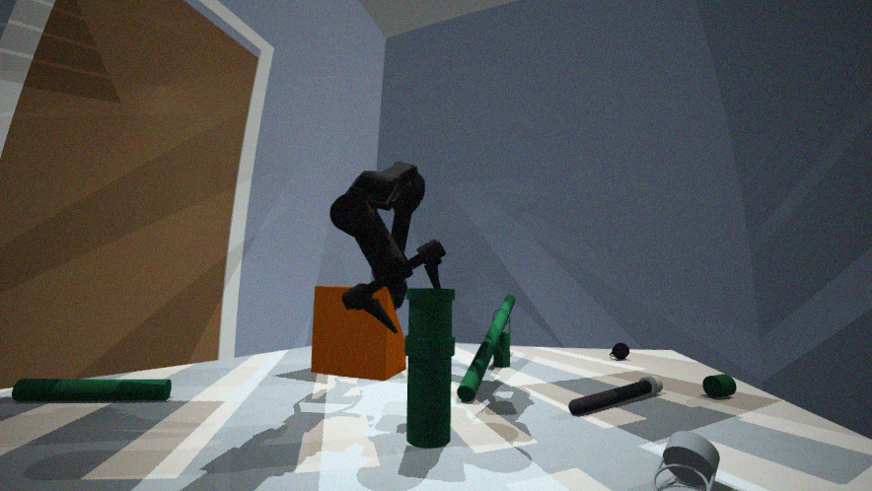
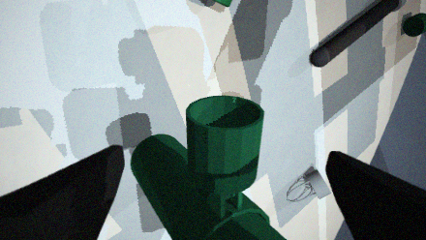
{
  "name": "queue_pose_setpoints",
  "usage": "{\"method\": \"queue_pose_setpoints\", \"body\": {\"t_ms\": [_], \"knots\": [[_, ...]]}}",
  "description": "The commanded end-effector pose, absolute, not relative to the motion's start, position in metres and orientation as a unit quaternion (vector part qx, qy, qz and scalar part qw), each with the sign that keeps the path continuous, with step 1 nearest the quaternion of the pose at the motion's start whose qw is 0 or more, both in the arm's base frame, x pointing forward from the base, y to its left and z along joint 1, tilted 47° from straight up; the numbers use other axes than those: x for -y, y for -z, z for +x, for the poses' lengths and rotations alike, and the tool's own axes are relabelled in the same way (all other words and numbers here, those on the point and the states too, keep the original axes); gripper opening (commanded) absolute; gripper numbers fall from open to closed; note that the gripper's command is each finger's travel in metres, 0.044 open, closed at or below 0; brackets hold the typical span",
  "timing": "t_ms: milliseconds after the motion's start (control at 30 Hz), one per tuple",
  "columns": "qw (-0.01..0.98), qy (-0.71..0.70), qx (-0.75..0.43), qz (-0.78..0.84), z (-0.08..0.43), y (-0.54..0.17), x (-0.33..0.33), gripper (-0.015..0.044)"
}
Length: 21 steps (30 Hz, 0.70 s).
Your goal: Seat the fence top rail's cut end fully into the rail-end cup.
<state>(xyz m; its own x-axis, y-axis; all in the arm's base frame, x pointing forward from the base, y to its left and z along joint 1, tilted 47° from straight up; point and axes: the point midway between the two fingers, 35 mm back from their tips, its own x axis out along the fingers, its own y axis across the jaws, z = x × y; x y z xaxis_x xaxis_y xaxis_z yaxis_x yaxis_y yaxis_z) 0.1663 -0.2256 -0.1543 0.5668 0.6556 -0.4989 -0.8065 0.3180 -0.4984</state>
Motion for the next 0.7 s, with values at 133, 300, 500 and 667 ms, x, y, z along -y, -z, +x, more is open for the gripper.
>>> {"method": "queue_pose_setpoints", "body": {"t_ms": [133,300,500,667], "knots": [[0.803,-0.456,-0.100,-0.371,0.174,0.160,0.217,0.0440],[0.800,-0.458,-0.098,-0.374,0.179,0.165,0.212,0.0440],[0.798,-0.460,-0.096,-0.378,0.185,0.170,0.206,0.0440],[0.795,-0.462,-0.094,-0.380,0.190,0.174,0.200,0.0440]]}}
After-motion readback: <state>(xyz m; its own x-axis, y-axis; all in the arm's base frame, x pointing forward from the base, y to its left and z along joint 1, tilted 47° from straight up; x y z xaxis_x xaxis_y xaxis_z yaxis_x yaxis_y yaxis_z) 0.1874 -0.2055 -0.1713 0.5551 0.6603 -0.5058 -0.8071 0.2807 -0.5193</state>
